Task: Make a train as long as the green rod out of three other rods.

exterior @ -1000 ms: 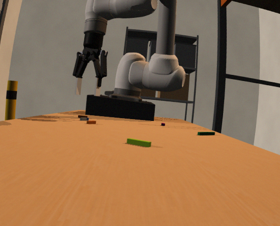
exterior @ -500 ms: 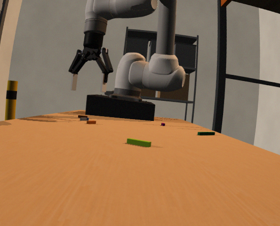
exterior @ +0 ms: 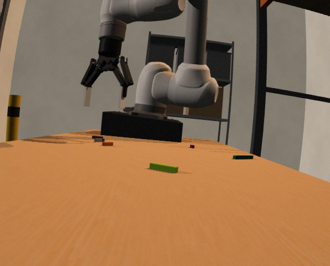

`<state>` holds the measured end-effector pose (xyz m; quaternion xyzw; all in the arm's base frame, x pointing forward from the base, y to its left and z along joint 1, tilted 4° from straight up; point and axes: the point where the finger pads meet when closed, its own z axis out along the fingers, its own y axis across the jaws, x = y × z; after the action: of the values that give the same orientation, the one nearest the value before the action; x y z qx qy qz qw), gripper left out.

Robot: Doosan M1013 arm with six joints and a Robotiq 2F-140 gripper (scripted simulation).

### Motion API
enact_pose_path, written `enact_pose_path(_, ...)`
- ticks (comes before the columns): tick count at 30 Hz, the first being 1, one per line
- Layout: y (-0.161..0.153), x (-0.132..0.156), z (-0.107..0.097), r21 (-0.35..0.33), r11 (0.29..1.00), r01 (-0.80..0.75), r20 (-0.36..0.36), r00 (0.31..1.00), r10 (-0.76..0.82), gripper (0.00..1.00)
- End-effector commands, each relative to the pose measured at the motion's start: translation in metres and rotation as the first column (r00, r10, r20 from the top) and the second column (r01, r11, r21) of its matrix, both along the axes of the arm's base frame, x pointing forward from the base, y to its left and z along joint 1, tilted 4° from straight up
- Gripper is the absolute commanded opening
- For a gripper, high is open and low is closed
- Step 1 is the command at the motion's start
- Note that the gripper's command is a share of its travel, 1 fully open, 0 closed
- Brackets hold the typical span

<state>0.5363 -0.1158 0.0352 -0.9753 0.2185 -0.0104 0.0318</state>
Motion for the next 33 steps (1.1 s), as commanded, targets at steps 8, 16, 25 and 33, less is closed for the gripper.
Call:
enact_pose_path(8, -0.003, 0.002, 0.004, -0.003, 1.0, 0.005, 0.002, 1.0, -0.005, 1.0)
enact_pose_path(16, -0.003, 0.002, 0.004, -0.003, 1.0, 0.005, 0.002, 1.0, -0.005, 1.0)
enact_pose_path(25, -0.015, -0.03, -0.004, 0.005, 0.949, 0.315, -0.017, 0.949, -0.315, 1.0)
enact_pose_path(33, -0.025, -0.062, -0.013, 0.008, 0.808, 0.59, -0.037, 0.807, -0.589, 1.0)
